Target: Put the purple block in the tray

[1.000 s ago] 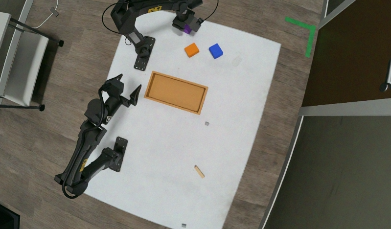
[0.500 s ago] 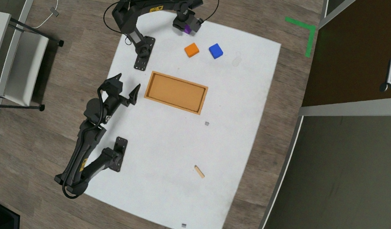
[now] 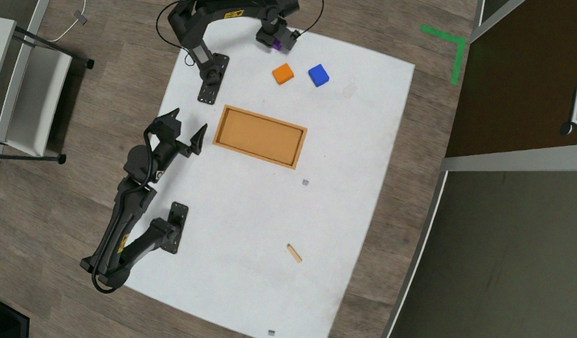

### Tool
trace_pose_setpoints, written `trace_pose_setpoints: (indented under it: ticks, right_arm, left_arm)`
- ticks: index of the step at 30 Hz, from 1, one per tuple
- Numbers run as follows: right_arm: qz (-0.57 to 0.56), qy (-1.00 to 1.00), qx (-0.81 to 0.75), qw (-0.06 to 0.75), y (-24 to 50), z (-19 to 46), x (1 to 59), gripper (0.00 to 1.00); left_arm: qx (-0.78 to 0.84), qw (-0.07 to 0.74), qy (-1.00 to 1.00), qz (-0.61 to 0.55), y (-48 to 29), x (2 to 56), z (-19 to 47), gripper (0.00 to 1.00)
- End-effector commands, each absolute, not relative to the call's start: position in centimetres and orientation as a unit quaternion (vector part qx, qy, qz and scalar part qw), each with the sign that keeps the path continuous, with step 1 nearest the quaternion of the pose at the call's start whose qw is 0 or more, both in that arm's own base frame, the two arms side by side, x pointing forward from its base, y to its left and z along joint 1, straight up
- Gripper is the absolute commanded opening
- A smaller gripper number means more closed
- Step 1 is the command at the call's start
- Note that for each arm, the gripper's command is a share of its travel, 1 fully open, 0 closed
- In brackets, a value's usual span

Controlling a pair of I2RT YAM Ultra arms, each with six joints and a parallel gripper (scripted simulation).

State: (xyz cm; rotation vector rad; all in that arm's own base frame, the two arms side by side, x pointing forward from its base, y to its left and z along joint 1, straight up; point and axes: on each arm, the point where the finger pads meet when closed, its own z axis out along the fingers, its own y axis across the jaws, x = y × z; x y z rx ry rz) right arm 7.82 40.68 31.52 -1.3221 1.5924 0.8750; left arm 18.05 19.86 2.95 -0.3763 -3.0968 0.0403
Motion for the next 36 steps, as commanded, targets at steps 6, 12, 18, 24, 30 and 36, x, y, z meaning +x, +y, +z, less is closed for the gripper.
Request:
trace_pose_setpoints:
  ticks: [6, 12, 18, 24, 30, 36]
  right_arm:
    - [0.358, 0.633, -0.523, 0.445, 40.7, 33.1, 8.0, 1.0]
    - [0.358, 0.633, -0.523, 0.445, 40.7, 33.1, 8.0, 1.0]
    - [0.358, 0.633, -0.523, 0.445, 40.7, 33.1, 8.0, 1.0]
    - [0.358, 0.633, -0.523, 0.445, 40.7, 33.1, 8.0, 1.0]
    - [0.351, 0.638, -0.527, 0.438, 40.5, 32.6, 8.0, 1.0]
    - [0.34, 0.649, -0.525, 0.433, 38.5, 32.2, 8.4, 1.0]
  left_arm:
    - [-0.12, -0.001, -0.993, -0.001, 20.7, 18.4, 2.0, 0.62]
    - [-0.12, -0.007, -0.993, -0.01, 21.0, 18.7, 2.3, 0.55]
    - [-0.12, -0.006, -0.993, -0.008, 20.7, 18.5, 2.6, 0.38]
    - [-0.12, -0.005, -0.993, -0.007, 20.6, 18.6, 4.9, 0.47]
    - [-0.12, 0.008, -0.993, 0.011, 19.7, 17.8, 7.0, 0.47]
    - [-0.103, 0.017, -0.994, 0.024, 19.1, 17.3, 9.1, 0.47]
